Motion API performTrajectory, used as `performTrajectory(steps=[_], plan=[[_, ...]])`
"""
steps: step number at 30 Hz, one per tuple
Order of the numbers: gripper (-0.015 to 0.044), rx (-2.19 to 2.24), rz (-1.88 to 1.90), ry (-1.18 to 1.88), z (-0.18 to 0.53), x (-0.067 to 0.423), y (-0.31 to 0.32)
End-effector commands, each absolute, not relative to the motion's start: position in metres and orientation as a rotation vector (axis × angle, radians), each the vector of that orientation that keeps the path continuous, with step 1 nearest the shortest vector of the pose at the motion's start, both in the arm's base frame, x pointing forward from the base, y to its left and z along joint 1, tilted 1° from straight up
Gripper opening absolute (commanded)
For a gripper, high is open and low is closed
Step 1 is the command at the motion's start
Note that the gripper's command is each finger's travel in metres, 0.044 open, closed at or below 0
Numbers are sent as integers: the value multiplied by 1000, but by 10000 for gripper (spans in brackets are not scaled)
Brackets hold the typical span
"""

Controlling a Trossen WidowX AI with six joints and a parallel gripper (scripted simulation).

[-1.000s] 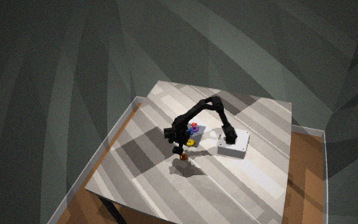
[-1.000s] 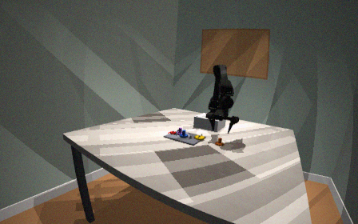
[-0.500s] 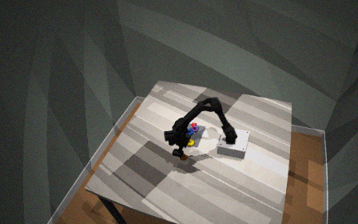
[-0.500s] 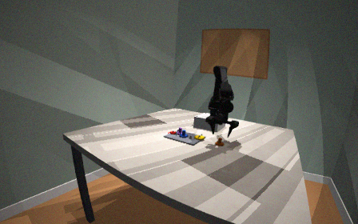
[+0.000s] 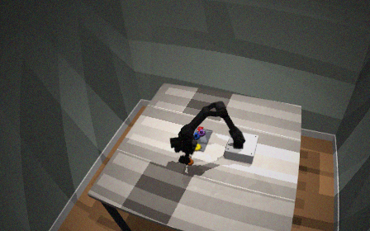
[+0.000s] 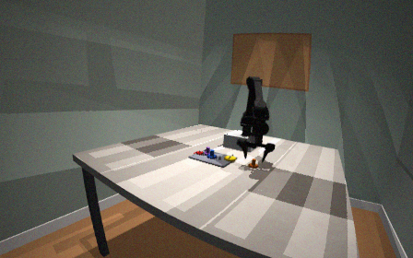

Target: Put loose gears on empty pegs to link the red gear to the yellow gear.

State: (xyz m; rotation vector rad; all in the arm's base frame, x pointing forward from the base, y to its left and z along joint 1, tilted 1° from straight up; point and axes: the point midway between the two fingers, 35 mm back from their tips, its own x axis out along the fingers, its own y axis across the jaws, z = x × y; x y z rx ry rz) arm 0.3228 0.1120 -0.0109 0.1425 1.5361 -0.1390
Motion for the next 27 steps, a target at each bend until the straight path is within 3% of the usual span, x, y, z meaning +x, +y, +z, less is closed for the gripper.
performTrajectory(steps=[1, 5, 19, 27], plan=[[440, 146, -143, 1542, -16, 321, 112], [440, 146, -143, 1542, -16, 321, 112], [72, 146, -143, 1542, -16, 321, 112], [19, 146, -143, 1542, -16, 321, 112]])
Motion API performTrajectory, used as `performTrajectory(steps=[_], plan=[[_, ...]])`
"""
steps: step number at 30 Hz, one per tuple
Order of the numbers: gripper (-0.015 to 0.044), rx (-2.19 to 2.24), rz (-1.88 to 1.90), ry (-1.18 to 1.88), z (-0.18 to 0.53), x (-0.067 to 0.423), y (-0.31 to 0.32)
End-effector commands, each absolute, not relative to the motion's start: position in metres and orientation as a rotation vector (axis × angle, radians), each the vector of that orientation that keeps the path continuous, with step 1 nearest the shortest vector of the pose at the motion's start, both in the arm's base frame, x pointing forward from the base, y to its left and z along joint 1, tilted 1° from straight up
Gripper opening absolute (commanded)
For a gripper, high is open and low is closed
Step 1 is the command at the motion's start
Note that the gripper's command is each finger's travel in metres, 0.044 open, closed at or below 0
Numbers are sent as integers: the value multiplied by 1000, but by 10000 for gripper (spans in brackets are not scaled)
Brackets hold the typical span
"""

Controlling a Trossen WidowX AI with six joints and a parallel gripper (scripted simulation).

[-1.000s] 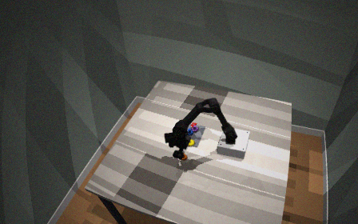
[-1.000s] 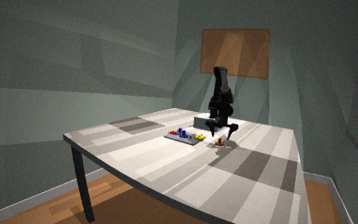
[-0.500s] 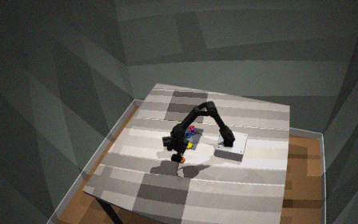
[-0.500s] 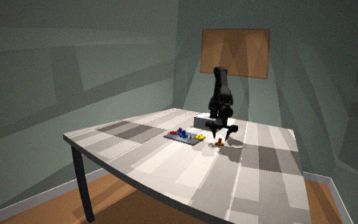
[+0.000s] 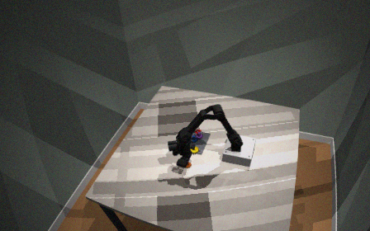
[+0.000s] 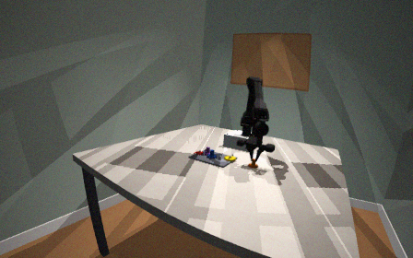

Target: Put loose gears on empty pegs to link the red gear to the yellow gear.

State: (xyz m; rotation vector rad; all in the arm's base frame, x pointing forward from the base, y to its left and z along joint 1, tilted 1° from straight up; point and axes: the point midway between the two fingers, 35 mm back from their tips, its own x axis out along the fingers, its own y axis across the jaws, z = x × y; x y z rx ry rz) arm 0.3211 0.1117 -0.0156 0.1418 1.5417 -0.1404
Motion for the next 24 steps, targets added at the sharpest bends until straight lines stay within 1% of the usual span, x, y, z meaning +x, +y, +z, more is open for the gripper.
performTrajectory(steps=[1, 24], plan=[[0, 146, -143, 1542, -16, 321, 112], [0, 147, -142, 1541, 42, 331, 115]])
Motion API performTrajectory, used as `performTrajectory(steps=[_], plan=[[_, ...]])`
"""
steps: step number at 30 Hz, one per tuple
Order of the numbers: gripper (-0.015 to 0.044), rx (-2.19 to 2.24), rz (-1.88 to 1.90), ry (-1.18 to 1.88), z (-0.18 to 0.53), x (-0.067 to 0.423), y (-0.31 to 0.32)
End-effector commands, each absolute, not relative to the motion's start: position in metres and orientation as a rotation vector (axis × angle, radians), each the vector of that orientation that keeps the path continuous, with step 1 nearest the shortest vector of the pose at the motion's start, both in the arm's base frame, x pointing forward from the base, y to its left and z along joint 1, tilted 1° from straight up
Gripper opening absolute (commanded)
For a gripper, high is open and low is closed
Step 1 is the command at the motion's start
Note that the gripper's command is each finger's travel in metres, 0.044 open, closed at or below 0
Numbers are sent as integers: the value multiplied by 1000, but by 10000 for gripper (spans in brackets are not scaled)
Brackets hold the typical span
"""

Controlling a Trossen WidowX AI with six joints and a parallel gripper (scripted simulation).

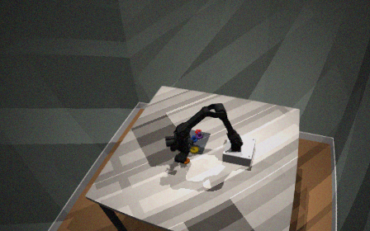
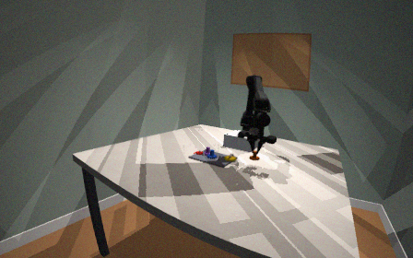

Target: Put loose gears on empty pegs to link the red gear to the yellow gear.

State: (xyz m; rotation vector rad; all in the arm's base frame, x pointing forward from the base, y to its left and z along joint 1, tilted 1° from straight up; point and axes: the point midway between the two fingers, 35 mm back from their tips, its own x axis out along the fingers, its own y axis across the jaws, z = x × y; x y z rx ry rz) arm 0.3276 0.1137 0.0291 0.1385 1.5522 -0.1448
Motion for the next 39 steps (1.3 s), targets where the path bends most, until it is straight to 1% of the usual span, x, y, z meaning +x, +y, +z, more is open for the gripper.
performTrajectory(steps=[1, 30, 39], plan=[[0, 147, -142, 1541, 45, 331, 115], [0, 146, -142, 1541, 127, 324, 112], [0, 146, -143, 1541, 123, 327, 101]])
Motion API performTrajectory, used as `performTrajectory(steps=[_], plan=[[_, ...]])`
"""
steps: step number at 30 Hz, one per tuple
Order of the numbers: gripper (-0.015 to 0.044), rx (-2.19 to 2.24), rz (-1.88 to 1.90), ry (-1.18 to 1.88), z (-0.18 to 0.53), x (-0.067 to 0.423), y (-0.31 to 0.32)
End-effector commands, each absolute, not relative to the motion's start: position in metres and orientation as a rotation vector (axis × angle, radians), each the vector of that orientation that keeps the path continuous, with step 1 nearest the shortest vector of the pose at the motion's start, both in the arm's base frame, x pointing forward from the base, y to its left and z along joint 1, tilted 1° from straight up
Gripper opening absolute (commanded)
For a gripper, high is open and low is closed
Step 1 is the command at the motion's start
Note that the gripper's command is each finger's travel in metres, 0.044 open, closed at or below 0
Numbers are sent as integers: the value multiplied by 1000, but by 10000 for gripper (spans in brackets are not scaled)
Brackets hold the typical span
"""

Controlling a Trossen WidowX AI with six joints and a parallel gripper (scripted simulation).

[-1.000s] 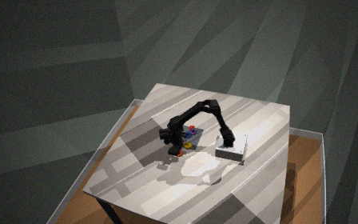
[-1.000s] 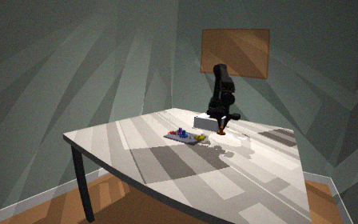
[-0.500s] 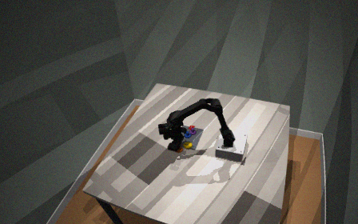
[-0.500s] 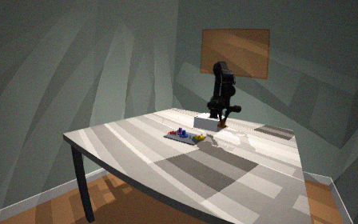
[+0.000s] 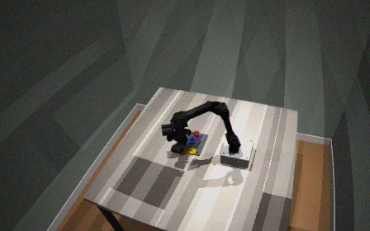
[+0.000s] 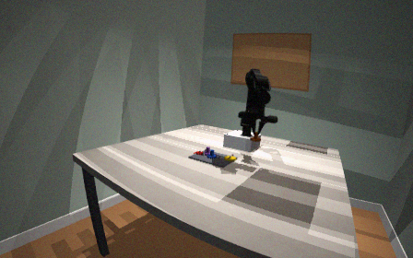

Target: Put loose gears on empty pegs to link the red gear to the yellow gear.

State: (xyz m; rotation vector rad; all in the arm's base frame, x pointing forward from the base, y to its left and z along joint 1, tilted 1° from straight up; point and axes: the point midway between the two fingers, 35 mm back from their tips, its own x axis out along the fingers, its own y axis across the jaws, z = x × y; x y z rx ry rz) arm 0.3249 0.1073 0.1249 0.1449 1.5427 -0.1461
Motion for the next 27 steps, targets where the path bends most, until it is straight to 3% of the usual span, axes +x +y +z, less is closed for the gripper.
performTrajectory(steps=[1, 27], plan=[[0, 146, -143, 1541, 122, 328, 99], [0, 143, -147, 1540, 91, 339, 33]])
